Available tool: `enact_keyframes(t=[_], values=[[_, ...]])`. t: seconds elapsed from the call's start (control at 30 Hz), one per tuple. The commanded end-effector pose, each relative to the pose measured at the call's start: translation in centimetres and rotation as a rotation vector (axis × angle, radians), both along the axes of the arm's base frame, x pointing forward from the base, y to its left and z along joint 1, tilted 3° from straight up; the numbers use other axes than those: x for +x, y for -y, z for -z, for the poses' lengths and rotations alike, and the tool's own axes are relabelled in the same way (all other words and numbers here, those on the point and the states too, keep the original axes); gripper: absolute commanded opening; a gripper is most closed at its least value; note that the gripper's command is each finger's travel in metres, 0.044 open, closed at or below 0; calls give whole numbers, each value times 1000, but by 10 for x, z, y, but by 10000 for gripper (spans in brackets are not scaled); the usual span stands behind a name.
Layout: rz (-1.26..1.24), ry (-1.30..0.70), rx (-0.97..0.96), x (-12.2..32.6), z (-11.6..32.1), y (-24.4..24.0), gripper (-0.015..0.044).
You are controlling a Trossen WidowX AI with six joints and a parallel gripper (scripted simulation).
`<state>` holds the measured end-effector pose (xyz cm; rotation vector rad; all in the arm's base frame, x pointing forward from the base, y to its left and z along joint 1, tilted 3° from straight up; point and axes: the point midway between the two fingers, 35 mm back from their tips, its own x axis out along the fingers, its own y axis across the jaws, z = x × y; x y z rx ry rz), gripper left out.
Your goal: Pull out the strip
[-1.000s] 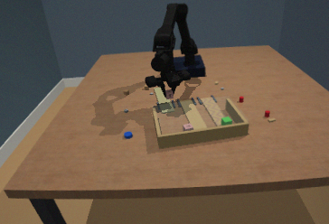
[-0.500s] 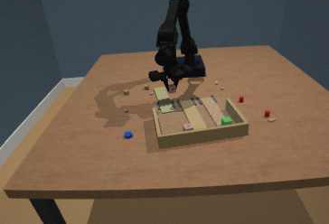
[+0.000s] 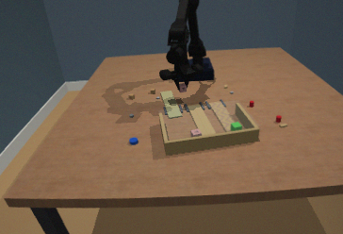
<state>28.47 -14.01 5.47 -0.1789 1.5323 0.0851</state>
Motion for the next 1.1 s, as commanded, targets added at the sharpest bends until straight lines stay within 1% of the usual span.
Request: enact_keyframes(t=[0.0,0.13,0.33,1.07], values=[[0,-2,-2,-11,2,-5,0],[-1,-3,-2,-13,-1,-6,0],[-1,-3,-2,-14,-33,-8,0],[-1,-3,-2,-15,-34,-8,0]])
